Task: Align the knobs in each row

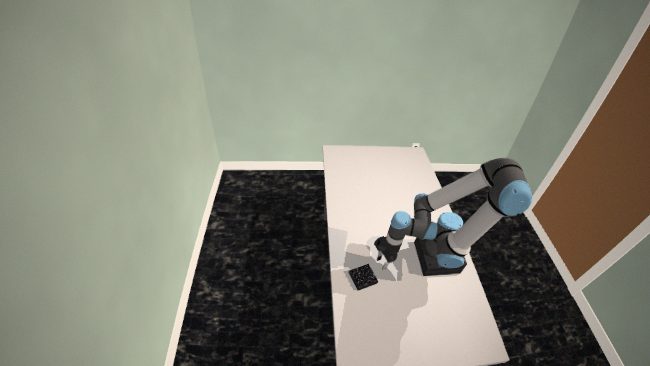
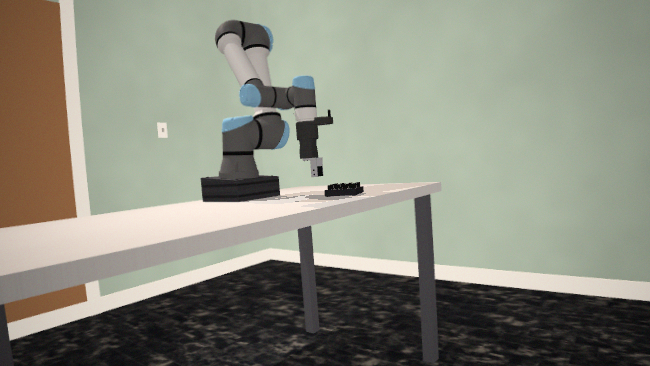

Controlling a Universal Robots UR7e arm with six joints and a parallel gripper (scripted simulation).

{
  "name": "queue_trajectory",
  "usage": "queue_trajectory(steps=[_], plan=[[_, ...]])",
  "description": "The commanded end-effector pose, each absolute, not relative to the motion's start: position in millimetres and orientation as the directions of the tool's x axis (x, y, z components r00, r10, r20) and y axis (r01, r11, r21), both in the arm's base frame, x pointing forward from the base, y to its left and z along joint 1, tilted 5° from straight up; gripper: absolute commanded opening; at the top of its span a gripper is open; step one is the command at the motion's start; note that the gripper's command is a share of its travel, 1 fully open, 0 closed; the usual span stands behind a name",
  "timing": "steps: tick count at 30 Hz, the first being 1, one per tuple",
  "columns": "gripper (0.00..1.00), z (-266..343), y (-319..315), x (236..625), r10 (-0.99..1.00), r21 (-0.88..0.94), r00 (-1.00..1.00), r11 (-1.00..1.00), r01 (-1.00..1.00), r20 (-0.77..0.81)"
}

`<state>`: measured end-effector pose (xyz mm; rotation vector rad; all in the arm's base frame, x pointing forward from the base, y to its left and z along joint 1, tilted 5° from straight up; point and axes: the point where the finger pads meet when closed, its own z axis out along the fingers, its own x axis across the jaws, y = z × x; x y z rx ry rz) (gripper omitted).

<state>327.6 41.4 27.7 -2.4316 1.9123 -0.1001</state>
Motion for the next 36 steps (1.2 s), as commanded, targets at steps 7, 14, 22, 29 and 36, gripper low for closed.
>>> queue_trajectory(steps=[7,14,22,29,36], plan=[[1.0,28,41,328,-0.975,-0.078,0.222,-0.223,-0.972,0.022],[1.0,29,41,330,-0.981,-0.078,0.191,-0.192,-0.978,0.019],[1.0,30,40,333,-0.994,-0.08,0.109,-0.11,-0.991,0.013],[1.0,31,39,336,-0.999,-0.08,0.031,-0.031,-0.996,0.006],[1.0,33,37,341,-0.993,-0.08,-0.115,0.115,-0.99,-0.006]])
